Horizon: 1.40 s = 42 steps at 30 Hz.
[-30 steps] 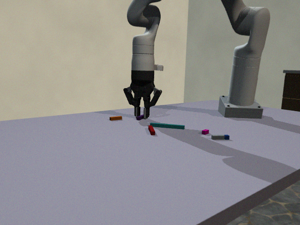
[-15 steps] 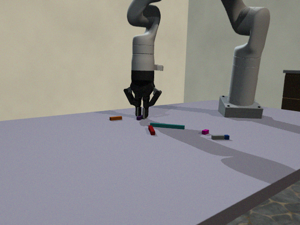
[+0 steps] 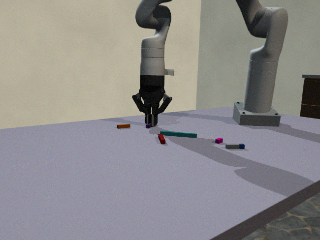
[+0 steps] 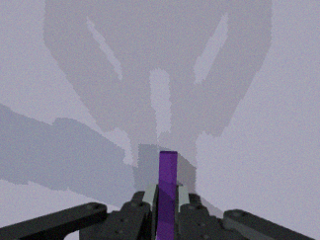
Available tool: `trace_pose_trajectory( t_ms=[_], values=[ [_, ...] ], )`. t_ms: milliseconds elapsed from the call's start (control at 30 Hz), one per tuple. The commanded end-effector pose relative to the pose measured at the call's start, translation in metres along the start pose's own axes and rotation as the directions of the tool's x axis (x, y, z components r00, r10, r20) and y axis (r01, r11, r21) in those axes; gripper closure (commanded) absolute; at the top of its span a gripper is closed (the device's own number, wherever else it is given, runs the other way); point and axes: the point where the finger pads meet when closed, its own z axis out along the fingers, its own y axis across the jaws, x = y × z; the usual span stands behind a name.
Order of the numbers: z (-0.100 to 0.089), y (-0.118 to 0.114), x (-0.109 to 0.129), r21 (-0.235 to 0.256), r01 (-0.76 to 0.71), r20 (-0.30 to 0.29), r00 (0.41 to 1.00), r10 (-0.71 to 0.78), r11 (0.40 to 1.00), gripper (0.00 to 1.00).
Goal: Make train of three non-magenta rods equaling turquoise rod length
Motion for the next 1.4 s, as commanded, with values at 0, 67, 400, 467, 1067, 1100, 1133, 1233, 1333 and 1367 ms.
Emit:
trace_pose_trajectory(
  t_ms=[0,67,400,467,1067,1100,1133,1233,1333,1367],
  values=[
    [0.0,0.0,0.0,0.001,0.0,0.001,1.0,0.0,1.0,0.95],
    [0.0,0.0,0.0,0.001,0.0,0.001,1.0,0.0,1.0,0.95],
    [0.0,0.0,0.0,0.001,0.0,0.001,1.0,0.0,1.0,0.95],
    [-0.001,0.0,0.0,0.001,0.0,0.001,1.0,0.0,1.0,0.95],
    [-0.067,0.0,0.0,0.001,0.0,0.001,1.0,0.0,1.0,0.95],
    [-0.072,0.0,0.0,0.001,0.0,0.001,1.0,0.0,1.0,0.95],
    [-0.077,0.0,0.0,0.001,0.0,0.001,1.0,0.0,1.0,0.95],
    [-0.09,0.0,0.0,0.001,0.0,0.001,1.0,0.0,1.0,0.95],
    [-0.097,0.0,0.0,0.001,0.0,0.001,1.0,0.0,1.0,0.95],
    [-0.099,0.0,0.0,0.001,0.0,0.001,1.0,0.0,1.0,0.95]
  ],
)
